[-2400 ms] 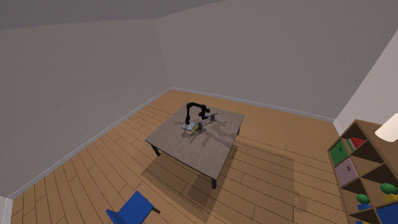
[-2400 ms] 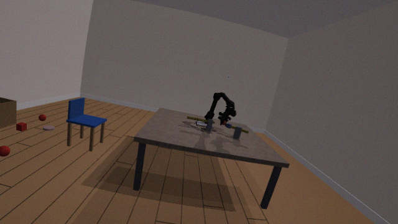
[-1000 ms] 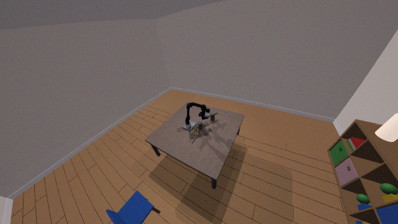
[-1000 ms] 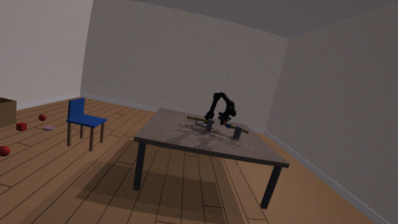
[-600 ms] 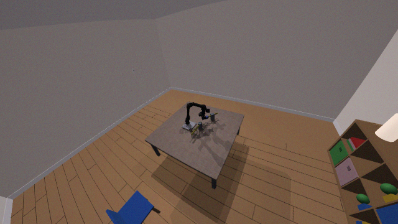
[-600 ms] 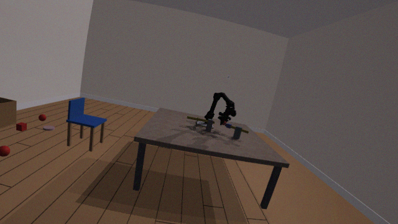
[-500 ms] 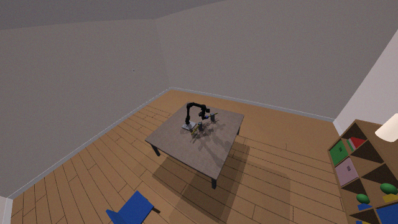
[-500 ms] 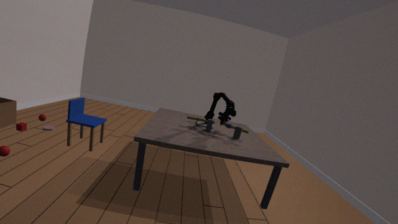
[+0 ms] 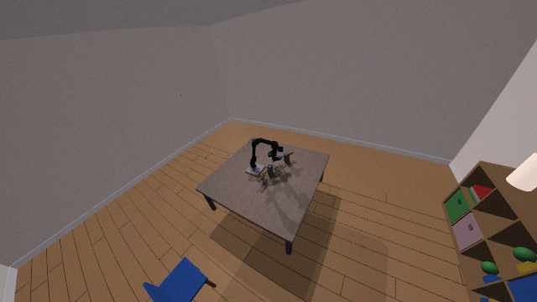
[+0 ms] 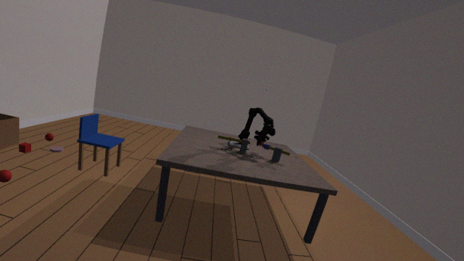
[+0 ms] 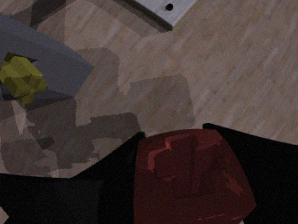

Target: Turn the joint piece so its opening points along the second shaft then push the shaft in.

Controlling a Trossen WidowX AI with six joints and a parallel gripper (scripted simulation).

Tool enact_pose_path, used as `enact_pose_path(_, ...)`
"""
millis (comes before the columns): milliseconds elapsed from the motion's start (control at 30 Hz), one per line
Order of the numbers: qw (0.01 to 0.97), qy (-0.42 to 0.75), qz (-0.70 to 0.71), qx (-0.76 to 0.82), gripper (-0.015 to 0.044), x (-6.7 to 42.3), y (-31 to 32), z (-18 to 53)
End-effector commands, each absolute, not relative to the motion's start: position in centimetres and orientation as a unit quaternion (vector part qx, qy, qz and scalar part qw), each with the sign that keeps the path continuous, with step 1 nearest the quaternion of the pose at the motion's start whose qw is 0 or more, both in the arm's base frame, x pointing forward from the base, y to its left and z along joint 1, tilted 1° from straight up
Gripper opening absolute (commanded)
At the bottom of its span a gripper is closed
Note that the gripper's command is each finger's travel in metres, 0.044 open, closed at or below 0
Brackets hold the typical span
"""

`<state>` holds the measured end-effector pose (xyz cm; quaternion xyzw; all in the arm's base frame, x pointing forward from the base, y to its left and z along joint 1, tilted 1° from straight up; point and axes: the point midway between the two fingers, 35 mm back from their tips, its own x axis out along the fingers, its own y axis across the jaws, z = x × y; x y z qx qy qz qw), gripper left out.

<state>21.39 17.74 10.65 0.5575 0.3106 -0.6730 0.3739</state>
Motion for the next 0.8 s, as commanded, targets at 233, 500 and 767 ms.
enact_pose_path(233,0.374,0.311,-0.673,0.557,0.0000,21.39,17.74,10.65)
enact_pose_path(500,0.390,0.337,-0.649,0.560,0.0000,21.65,17.55,10.49)
enact_pose_path(767,0.419,0.387,-0.600,0.560,0.0000,22.19,17.21,10.20)
